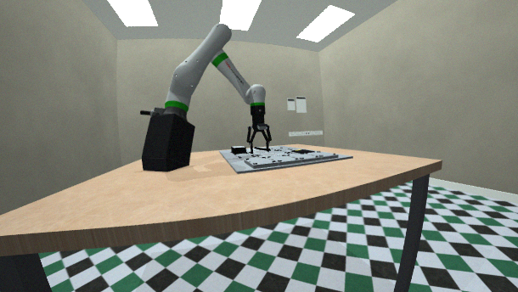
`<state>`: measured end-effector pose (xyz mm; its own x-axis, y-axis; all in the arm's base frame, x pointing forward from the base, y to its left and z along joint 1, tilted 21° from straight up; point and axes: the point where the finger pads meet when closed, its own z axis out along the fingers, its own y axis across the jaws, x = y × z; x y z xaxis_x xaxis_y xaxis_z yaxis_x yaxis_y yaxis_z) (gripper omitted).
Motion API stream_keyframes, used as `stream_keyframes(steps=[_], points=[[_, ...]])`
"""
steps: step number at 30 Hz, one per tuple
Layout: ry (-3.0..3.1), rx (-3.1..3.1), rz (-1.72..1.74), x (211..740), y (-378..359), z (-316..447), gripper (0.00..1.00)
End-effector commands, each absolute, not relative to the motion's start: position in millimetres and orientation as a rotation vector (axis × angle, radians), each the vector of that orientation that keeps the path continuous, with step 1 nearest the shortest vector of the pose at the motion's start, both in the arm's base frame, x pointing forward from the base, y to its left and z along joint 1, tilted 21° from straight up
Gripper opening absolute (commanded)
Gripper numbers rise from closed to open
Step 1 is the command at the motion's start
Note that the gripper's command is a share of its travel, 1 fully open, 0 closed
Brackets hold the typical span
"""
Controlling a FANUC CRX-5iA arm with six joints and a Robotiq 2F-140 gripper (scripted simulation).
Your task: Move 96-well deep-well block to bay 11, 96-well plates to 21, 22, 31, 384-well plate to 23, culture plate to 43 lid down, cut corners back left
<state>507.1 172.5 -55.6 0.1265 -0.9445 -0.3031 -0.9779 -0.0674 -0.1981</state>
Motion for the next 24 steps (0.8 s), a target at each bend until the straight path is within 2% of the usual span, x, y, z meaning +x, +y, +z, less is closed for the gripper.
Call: stream_keyframes(steps=[1, 24], points=[[1.864, -2.062, 0.131, 508, 172, -55, 0.70], [1.864, -2.062, 0.131, 504, 165, -33, 0.70]])
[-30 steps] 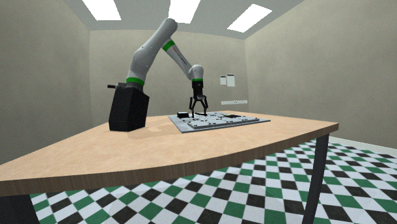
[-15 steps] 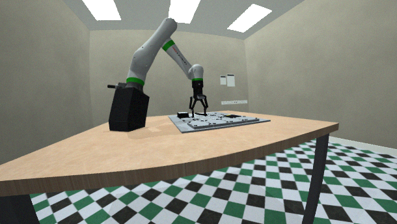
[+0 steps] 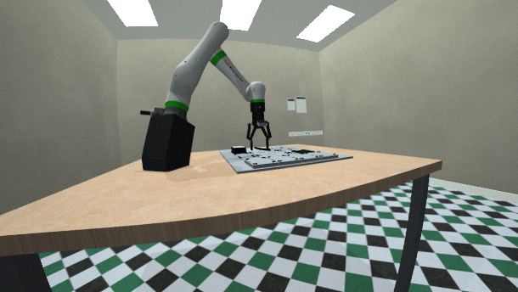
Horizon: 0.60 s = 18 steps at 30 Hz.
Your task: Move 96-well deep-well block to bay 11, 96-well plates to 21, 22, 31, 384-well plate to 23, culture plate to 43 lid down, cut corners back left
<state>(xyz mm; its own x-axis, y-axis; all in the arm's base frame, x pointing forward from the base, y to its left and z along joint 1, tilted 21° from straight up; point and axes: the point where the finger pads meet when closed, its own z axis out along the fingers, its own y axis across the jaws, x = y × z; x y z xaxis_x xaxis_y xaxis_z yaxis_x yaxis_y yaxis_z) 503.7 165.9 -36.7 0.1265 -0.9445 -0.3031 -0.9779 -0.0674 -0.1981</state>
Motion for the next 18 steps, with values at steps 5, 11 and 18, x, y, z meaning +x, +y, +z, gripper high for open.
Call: stream_keyframes(steps=[5, 11, 18], points=[[1.864, -2.062, 0.131, 503, 162, -26, 0.70], [1.864, -2.062, 0.131, 502, 161, -21, 0.70], [1.864, -2.062, 0.131, 500, 158, -13, 0.70]])
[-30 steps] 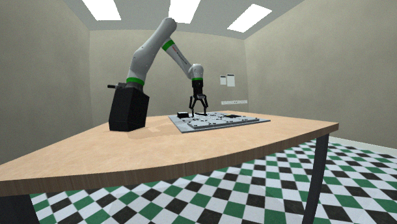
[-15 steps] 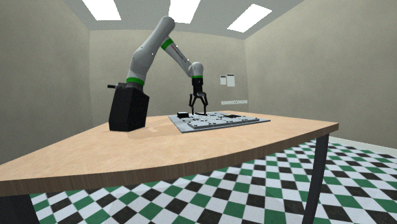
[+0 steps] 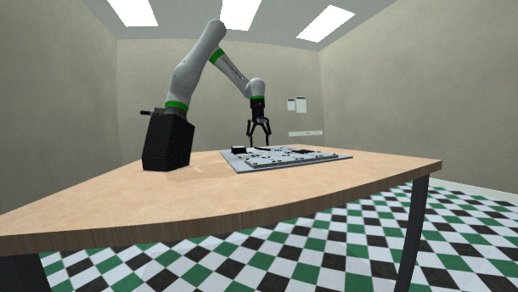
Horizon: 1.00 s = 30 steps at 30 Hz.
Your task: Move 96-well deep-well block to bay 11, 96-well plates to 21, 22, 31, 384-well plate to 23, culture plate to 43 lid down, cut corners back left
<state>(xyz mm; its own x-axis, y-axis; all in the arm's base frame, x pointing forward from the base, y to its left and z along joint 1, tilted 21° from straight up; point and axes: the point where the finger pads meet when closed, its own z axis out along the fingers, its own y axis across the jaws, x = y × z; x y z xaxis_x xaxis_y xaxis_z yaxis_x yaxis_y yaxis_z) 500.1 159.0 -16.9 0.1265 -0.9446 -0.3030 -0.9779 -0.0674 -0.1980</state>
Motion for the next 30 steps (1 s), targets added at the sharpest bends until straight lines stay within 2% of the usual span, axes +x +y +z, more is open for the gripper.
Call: stream_keyframes(steps=[1, 30], points=[[1.864, -2.062, 0.131, 500, 157, -11, 0.70], [1.864, -2.062, 0.131, 496, 151, 8, 0.70]])
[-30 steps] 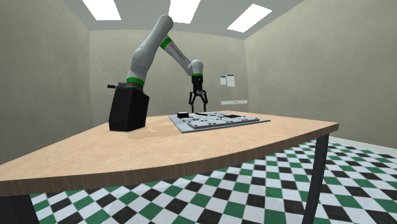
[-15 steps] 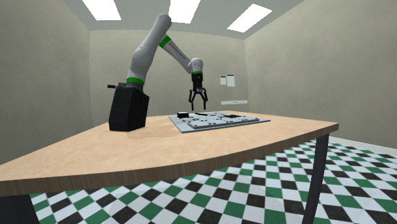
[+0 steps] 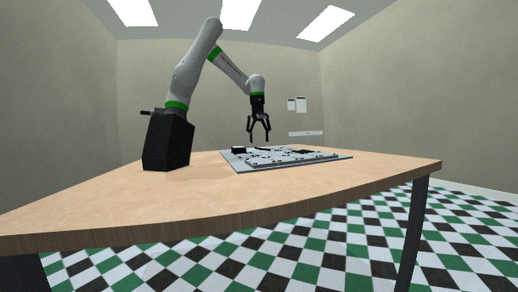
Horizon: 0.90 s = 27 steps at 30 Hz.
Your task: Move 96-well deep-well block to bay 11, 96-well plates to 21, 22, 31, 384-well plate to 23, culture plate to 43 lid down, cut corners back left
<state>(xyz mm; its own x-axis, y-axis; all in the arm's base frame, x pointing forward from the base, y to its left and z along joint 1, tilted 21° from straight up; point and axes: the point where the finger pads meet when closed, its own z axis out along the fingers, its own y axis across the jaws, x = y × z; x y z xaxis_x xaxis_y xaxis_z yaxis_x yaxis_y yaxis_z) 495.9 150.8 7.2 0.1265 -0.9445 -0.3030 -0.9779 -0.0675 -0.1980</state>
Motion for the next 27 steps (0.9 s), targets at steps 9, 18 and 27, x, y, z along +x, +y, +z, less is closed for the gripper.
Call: stream_keyframes(steps=[9, 18, 27], points=[[1.608, -2.259, 0.071, 504, 176, 16, 1.00], [1.333, -2.429, 0.011, 512, 202, 24, 1.00], [0.955, -2.603, -0.067, 522, 235, 35, 1.00]])
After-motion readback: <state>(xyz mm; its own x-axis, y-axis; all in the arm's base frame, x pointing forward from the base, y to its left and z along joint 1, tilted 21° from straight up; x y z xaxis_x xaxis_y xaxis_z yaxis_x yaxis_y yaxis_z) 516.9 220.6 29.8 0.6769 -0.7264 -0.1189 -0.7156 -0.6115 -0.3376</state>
